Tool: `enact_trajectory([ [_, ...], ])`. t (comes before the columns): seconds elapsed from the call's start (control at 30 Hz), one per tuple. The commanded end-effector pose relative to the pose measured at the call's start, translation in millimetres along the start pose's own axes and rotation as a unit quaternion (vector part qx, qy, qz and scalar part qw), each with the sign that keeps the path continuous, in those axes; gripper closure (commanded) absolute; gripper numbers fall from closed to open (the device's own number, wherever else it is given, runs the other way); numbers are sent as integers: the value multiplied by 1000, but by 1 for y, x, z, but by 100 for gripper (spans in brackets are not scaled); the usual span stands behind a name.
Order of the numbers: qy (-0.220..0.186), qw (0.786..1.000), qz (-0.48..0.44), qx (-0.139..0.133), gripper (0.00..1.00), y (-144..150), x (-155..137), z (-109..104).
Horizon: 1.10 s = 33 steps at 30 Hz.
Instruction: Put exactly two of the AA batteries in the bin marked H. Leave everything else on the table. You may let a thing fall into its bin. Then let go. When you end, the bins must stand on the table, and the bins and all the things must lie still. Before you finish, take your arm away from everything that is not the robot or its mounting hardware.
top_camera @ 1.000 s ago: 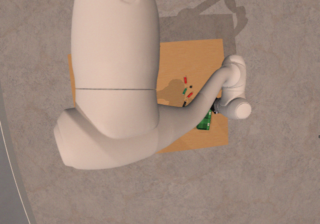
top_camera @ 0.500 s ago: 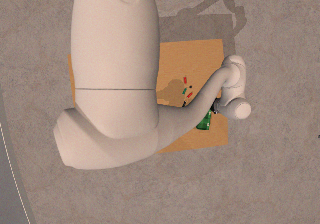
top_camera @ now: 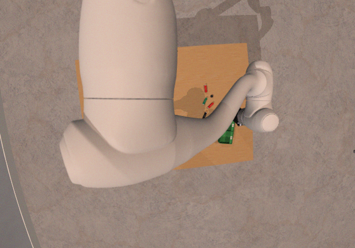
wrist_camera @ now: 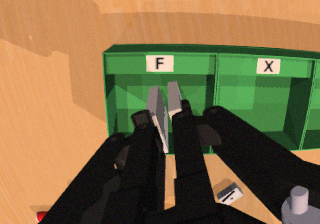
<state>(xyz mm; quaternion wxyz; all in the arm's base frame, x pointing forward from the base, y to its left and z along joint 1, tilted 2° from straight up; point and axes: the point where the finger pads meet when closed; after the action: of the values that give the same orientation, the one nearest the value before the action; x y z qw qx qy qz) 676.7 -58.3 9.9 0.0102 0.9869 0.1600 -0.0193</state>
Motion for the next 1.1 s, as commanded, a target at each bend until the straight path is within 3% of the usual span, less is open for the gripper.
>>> enact_trajectory([
  [0.0,0,1000,3,1,95,-1,0,-2],
  [0.87,0,1000,3,1,95,-1,0,-32],
  [1.07,0,1000,3,1,95,-1,0,-56],
])
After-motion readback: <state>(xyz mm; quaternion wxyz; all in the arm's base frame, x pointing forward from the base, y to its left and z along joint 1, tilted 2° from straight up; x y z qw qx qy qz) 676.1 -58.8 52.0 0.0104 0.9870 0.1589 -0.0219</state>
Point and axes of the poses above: the point where the finger pads meet when closed, its own z axis out along the fingers, its own y axis across the jaws, x = y × z, and after that the axes turned 12 degrees about -z, right-handed
